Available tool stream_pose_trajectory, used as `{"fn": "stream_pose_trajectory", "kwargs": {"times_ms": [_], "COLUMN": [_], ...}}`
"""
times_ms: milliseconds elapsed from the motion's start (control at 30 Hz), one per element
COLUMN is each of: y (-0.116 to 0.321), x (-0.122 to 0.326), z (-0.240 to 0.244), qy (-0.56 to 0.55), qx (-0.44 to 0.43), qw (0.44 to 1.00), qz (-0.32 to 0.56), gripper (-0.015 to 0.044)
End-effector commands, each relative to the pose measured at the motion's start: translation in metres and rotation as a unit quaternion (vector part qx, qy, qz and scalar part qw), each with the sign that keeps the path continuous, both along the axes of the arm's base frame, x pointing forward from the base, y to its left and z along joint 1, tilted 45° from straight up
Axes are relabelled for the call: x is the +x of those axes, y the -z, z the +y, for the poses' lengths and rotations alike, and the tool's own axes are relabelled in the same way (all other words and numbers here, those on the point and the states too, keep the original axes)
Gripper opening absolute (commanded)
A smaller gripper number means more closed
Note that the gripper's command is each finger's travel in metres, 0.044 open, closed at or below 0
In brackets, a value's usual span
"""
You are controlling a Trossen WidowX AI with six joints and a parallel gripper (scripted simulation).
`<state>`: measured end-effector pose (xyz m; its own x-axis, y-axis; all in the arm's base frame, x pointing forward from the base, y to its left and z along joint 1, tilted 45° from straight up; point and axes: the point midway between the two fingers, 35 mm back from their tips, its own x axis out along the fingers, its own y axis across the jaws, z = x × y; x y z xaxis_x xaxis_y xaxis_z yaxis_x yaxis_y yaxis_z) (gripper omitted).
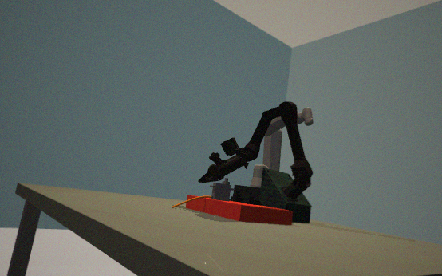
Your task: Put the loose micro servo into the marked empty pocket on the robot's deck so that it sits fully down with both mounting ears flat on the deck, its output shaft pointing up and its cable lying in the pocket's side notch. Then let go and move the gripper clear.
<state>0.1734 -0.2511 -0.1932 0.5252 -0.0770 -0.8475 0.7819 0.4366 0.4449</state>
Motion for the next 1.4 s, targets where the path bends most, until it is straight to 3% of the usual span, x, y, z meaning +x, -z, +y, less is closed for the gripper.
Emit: {"fn": "stream_pose_trajectory", "kwargs": {"times_ms": [0,433,867,1133,1367], "y": [0.0,-0.028,-0.119,-0.196,-0.196], "x": [0.001,0.071,0.135,0.156,0.157], "z": [0.0,0.018,0.076,0.126,0.129], "qy": [-0.002,-0.154,-0.32,-0.398,-0.399], "qx": [0.001,0.095,0.211,0.275,0.276], "qw": [1.0,0.983,0.921,0.869,0.868], "qz": [0.0,0.031,0.074,0.101,0.101], "gripper": [0.0426,0.044,0.044,0.044,0.044]}}
